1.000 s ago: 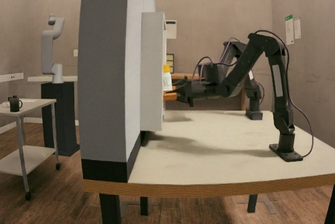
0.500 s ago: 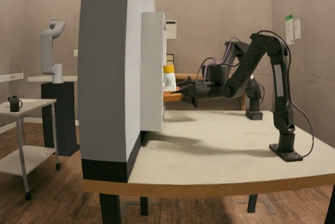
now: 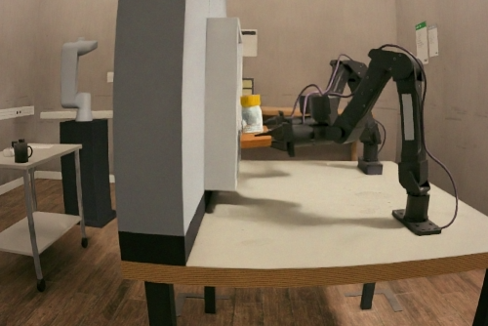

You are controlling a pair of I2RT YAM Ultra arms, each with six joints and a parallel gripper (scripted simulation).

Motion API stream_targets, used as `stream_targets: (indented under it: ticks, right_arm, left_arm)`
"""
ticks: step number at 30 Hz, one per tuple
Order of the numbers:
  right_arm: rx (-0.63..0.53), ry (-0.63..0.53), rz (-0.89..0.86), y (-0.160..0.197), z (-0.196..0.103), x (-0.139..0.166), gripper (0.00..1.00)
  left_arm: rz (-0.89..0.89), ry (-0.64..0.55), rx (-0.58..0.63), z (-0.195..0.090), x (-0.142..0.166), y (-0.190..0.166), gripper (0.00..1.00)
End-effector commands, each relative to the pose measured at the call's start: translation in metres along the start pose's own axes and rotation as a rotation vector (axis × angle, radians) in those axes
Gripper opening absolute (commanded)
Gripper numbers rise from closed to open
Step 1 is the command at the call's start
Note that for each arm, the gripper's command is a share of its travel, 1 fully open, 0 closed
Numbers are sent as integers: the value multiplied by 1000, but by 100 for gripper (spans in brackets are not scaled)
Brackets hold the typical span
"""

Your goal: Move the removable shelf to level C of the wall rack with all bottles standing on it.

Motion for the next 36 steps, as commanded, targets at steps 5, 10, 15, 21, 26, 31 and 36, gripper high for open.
stream_targets:
  ticks: [5,10,15,21,26,31,36]
  right_arm:
    - [112,-19,23,-40,-8,-7,0]
    - [112,-19,23,-39,-8,-7,0]
    - [112,-19,23,-38,-8,-7,0]
    - [112,-19,23,-37,-8,-7,0]
    - [112,-19,23,-35,-8,-6,0]
    - [112,-19,23,-34,-8,-6,0]
    - [112,-19,23,-33,-8,-6,0]
  left_arm:
    - [-23,18,-102,-8,6,34,0]
    - [-23,18,-102,-8,6,33,0]
    - [-23,18,-102,-8,6,32,0]
    - [-23,18,-102,-8,6,31,0]
    - [-23,18,-102,-8,5,30,0]
    - [-23,18,-102,-8,5,29,0]
    - [-23,18,-102,-8,5,28,0]
Point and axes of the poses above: on each arm, the point where the finger pads meet when closed, its own z axis out along the fingers, its own y axis across the jaws, x = y × z, the point moved 3 cm from there along -z, back along the fingers, and after that the axes turned 11 degrees about z, right-handed, at the moved point
